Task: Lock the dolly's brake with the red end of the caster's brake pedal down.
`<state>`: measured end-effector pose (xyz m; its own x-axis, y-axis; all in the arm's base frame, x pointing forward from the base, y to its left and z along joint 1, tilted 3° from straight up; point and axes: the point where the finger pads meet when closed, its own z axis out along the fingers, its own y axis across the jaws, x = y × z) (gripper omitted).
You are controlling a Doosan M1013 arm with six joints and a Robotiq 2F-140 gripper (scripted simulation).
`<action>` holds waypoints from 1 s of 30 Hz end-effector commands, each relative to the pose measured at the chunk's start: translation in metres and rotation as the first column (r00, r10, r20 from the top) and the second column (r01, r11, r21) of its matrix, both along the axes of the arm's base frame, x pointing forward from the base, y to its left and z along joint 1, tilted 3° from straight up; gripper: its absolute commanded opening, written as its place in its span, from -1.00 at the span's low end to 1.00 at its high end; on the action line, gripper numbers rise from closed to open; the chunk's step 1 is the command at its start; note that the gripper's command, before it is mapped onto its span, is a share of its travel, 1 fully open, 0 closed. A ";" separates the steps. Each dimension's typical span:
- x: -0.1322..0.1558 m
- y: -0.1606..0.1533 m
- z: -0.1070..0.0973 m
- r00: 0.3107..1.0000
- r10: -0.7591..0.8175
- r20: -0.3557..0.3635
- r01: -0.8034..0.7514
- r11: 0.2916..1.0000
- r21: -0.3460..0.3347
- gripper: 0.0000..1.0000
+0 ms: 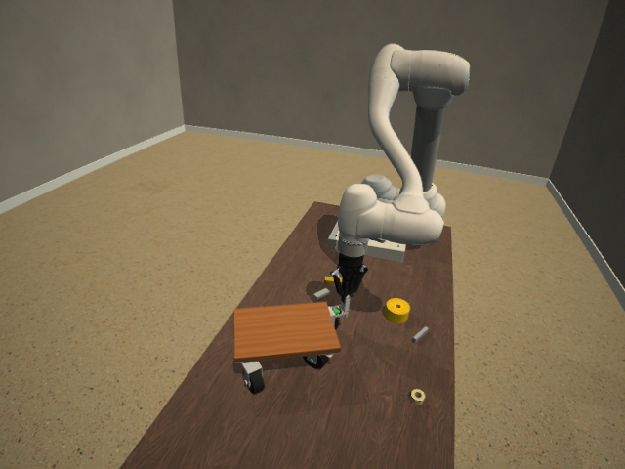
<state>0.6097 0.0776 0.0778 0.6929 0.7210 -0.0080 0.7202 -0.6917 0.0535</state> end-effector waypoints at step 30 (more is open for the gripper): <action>0.000 0.000 -0.007 1.000 0.000 0.000 0.000 1.000 0.000 -1.00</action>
